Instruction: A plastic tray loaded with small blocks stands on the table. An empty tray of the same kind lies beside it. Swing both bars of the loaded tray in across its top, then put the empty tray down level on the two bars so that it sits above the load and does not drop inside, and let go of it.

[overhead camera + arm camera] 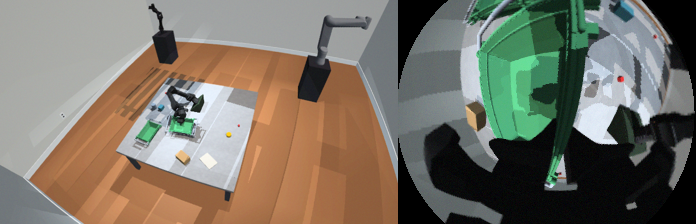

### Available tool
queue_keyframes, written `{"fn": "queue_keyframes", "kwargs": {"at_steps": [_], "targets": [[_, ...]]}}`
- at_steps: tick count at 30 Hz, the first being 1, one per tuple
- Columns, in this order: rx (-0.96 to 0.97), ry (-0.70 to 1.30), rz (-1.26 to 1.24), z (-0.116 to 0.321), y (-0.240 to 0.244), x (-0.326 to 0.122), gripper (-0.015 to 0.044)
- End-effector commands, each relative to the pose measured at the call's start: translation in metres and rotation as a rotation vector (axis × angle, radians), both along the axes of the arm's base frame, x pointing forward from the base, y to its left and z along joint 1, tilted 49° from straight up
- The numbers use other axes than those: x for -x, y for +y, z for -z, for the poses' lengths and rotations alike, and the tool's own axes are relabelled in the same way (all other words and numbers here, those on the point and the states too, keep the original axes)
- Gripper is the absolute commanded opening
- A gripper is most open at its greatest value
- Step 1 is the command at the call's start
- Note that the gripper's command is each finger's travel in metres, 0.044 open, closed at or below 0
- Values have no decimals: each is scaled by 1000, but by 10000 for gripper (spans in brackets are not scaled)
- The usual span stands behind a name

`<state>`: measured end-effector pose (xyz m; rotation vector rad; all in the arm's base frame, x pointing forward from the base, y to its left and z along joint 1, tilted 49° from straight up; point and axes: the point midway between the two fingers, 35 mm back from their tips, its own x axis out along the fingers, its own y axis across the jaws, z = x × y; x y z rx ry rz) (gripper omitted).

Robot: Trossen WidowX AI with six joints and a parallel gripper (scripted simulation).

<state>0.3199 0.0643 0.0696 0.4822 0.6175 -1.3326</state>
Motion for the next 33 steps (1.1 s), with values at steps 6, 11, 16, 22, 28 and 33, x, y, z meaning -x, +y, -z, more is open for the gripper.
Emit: {"fn": "queue_keyframes", "kwargs": {"at_steps": [6, 11, 16, 22, 28, 33], "targets": [[1, 17, 13, 5, -5, 5, 0], [1, 17, 13, 5, -5, 5, 0], [1, 17, 13, 5, -5, 5, 0], [1, 17, 13, 5, -5, 6, 0], [1, 17, 13, 9, -7, 8, 0], [1, 17, 13, 11, -9, 9, 0]]}}
